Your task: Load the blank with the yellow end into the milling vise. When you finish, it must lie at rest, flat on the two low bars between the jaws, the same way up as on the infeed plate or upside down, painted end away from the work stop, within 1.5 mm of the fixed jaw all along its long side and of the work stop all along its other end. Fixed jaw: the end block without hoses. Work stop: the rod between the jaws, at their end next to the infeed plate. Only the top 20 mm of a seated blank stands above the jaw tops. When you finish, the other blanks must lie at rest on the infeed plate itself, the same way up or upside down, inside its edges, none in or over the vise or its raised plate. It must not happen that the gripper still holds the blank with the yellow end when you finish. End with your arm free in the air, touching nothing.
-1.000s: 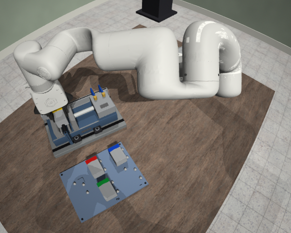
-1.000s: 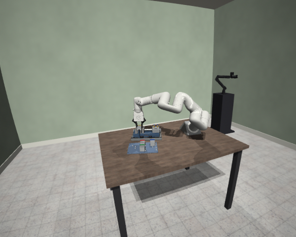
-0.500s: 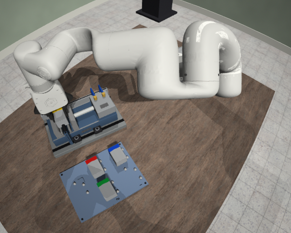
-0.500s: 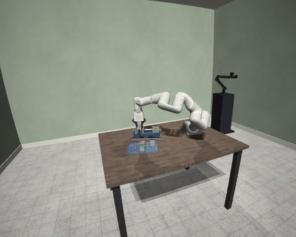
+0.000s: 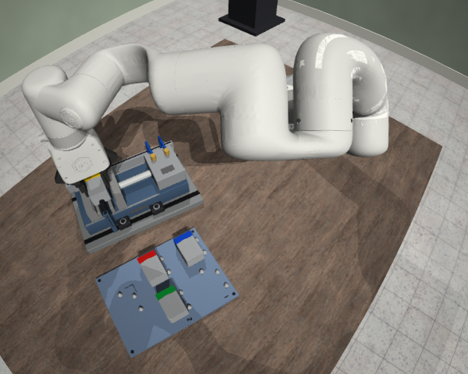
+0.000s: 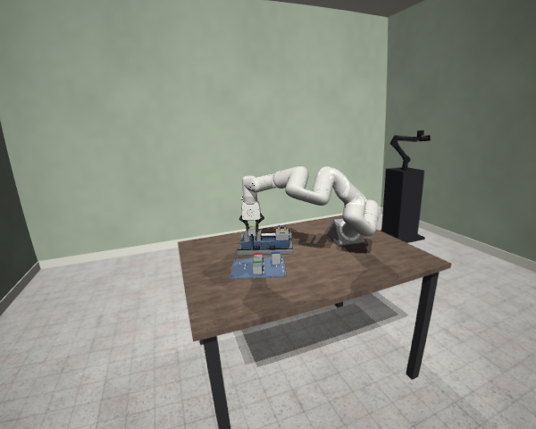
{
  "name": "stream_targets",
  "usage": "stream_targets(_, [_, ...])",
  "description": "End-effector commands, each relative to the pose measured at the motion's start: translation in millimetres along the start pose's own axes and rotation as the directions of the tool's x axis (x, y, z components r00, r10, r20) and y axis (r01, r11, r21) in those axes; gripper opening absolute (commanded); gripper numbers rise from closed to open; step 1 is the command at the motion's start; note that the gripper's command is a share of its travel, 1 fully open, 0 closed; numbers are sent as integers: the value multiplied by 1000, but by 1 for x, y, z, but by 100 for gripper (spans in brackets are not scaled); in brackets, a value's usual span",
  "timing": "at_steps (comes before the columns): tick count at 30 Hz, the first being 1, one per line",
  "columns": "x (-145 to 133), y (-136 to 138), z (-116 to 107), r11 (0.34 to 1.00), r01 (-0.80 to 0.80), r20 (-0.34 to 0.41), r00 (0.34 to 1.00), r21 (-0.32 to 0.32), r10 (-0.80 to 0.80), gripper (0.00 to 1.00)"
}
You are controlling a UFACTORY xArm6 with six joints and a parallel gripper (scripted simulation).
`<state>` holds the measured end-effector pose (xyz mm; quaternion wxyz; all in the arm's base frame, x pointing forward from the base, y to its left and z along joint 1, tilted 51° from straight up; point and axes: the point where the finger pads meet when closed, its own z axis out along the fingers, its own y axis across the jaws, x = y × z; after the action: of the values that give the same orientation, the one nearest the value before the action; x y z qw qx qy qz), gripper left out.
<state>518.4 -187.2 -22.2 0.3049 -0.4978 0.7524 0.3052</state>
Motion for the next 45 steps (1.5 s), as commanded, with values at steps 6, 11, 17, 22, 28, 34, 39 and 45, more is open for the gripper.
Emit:
stream_targets(6, [0, -1, -1, 1000, 1, -1, 1000, 4, -1, 0])
stream_targets(11, [0, -1, -1, 1000, 1, -1, 1000, 4, -1, 0])
stream_targets(17, [0, -1, -1, 1000, 1, -1, 1000, 4, -1, 0])
stream_targets(22, [0, -1, 0, 1000, 1, -1, 1000, 4, -1, 0])
stream_targets(28, [0, -1, 0, 1000, 1, -1, 1000, 4, -1, 0])
stream_targets(34, [0, -1, 0, 1000, 1, -1, 1000, 4, -1, 0])
stream_targets(39, [0, -1, 0, 1000, 1, -1, 1000, 5, -1, 100])
stream_targets(45, [0, -1, 0, 1000, 1, -1, 1000, 5, -1, 100])
